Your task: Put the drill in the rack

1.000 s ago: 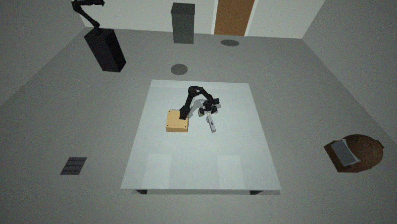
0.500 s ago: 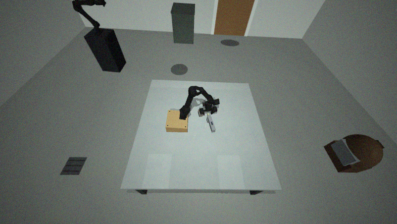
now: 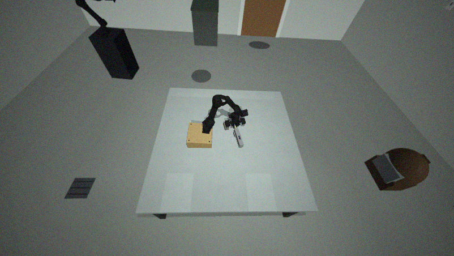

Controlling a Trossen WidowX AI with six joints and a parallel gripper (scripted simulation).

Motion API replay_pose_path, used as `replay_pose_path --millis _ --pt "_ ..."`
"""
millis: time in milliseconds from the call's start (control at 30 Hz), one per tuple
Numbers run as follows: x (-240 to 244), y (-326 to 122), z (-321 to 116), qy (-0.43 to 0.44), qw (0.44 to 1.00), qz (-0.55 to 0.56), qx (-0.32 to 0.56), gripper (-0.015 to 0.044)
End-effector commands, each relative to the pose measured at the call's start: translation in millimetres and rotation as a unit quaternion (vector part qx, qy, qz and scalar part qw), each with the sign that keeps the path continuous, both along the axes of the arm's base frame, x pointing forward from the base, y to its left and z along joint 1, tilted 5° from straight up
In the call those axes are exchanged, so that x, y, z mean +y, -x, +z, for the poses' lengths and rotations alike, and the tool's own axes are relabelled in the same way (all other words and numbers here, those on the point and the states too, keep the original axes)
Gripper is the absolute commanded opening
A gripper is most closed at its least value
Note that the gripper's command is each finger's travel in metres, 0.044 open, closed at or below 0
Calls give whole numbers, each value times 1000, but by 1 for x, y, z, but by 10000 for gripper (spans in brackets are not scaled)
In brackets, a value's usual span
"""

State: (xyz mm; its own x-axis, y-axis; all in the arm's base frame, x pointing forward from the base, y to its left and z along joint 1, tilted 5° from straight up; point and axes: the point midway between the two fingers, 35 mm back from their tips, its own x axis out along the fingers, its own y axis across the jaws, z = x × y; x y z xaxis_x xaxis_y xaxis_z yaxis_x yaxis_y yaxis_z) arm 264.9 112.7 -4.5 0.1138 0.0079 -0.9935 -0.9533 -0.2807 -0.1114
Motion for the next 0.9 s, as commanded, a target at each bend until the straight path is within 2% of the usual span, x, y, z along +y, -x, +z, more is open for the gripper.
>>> replay_pose_path --millis 0,867 --pt "0 0 0 0 1000 0 0 13" --pt "0 2 4 1 1000 1 1 0"
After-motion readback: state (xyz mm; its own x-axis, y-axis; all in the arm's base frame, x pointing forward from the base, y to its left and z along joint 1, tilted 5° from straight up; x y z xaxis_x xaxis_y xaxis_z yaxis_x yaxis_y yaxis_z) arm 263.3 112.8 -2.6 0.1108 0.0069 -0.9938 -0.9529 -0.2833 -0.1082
